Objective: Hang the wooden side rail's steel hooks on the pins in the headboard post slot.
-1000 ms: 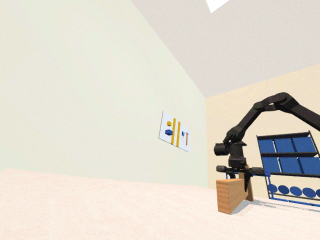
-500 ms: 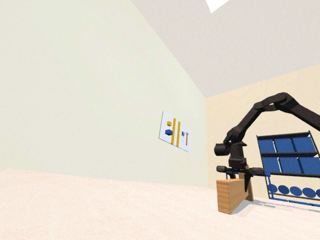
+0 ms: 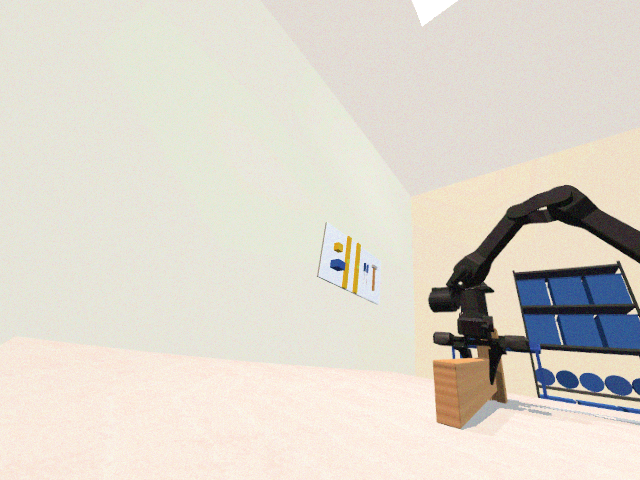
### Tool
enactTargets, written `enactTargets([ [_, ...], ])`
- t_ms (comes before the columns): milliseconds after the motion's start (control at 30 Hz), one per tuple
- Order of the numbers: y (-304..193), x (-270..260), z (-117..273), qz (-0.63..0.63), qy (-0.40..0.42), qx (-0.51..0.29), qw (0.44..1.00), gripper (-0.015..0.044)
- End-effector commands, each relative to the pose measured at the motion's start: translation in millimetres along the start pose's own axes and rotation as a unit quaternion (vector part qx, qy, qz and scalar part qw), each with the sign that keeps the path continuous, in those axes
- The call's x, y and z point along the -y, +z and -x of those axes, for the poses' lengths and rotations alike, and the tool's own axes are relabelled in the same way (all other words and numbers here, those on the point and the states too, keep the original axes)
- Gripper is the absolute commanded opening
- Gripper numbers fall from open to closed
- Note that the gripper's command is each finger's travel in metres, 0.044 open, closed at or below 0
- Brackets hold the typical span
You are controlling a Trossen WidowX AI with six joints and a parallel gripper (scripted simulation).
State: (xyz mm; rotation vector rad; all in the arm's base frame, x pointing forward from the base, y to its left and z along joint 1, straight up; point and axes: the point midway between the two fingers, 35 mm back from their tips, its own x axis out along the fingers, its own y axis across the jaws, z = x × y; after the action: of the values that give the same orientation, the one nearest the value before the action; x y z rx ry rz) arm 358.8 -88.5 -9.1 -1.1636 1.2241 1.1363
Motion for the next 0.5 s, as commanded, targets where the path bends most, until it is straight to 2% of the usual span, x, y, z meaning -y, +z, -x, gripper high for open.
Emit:
enactTargets([
  [0, -3.1, 1.7, 1.3, 0.0, -0.002, -0.003, 1.0, 0.0],
  [467, -4.6, 1.2, 2.8, 0.0, -0.002, -0.003, 1.0, 0.0],
])
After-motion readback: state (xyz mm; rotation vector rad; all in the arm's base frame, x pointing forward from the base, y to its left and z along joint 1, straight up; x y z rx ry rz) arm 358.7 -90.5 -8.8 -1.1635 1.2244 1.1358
